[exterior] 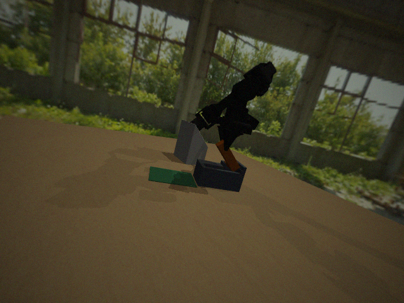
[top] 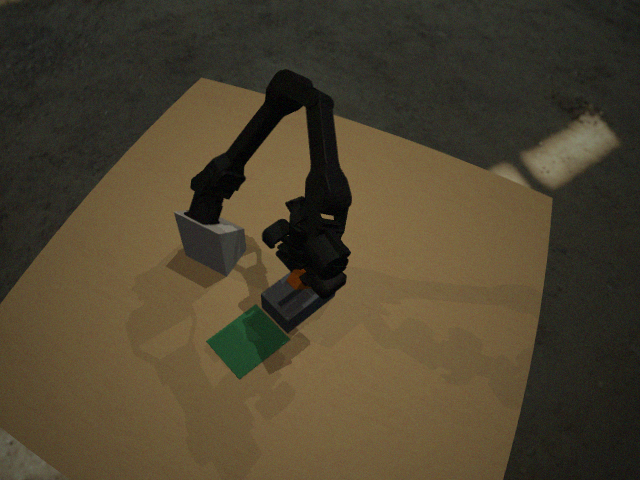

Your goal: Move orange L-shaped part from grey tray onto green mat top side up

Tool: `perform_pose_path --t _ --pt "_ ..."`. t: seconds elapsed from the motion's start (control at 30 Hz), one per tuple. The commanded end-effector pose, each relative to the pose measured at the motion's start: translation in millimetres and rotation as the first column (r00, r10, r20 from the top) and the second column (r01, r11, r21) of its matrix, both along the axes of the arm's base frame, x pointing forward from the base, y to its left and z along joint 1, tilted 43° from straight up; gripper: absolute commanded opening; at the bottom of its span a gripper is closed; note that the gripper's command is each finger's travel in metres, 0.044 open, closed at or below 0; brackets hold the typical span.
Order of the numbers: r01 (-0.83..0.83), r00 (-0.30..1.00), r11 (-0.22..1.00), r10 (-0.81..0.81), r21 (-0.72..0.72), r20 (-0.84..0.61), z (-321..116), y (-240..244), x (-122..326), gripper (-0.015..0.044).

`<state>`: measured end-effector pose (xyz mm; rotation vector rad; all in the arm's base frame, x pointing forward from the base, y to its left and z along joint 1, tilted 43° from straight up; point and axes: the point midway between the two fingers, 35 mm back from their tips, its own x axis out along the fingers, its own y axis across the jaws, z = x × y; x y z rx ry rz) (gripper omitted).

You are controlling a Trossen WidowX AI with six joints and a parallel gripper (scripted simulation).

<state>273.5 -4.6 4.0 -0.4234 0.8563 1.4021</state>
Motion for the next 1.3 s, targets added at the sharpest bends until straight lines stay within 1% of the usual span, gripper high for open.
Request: perform_pose_path --t 0.0,0.4,0.6,1.27 --pt "-0.003 1.0 1.0 0.003 -0.002 0.008 7 -6 2 0.0" --pt "-0.003 1.0 1.0 0.003 -0.003 0.008 20 -19 3 0.0" --pt "-0.003 1.0 1.0 0.003 -0.003 0.008 19 -19 3 0.0" --pt "-0.003 1.0 1.0 0.003 -0.009 0.008 -40 -82 -29 0.0"
